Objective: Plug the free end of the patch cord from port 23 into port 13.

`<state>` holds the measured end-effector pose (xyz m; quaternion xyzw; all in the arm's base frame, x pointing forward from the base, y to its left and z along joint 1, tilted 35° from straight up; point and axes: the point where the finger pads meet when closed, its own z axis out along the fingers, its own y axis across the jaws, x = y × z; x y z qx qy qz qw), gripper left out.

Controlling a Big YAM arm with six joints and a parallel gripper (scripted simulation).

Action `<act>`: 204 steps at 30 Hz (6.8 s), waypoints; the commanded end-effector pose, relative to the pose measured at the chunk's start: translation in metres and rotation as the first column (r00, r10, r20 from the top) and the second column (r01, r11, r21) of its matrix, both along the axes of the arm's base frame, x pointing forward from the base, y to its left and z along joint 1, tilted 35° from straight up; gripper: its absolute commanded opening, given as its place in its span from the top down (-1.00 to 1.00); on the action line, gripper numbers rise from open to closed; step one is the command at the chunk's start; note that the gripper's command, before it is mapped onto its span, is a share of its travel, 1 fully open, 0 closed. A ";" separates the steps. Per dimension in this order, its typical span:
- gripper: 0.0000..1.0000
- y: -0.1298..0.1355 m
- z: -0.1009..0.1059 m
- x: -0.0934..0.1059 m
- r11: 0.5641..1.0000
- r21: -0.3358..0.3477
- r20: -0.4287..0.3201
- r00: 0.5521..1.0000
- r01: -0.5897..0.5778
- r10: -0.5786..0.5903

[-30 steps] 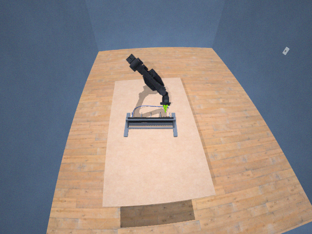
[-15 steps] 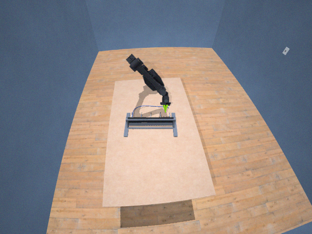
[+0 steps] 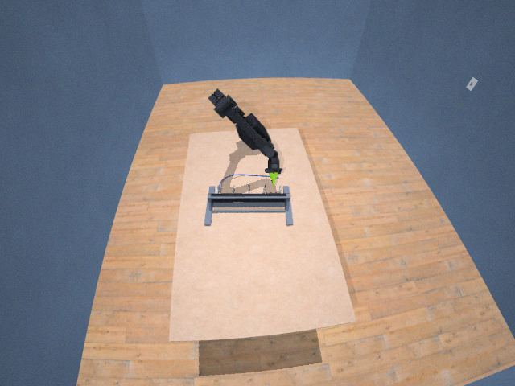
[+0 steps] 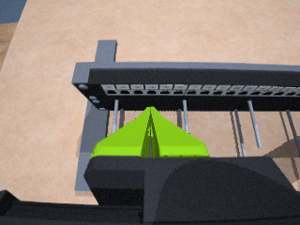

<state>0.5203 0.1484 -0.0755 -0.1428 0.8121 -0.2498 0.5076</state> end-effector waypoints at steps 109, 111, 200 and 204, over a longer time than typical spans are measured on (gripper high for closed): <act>1.00 -0.047 0.110 -0.124 1.000 0.003 0.012 1.000 0.002 -0.002; 1.00 -0.047 0.110 -0.124 1.000 0.001 0.010 1.000 0.002 -0.002; 1.00 -0.090 0.074 0.005 1.000 0.009 0.046 0.999 0.010 -0.011; 1.00 -0.090 0.074 0.005 1.000 0.009 0.045 0.999 0.011 -0.011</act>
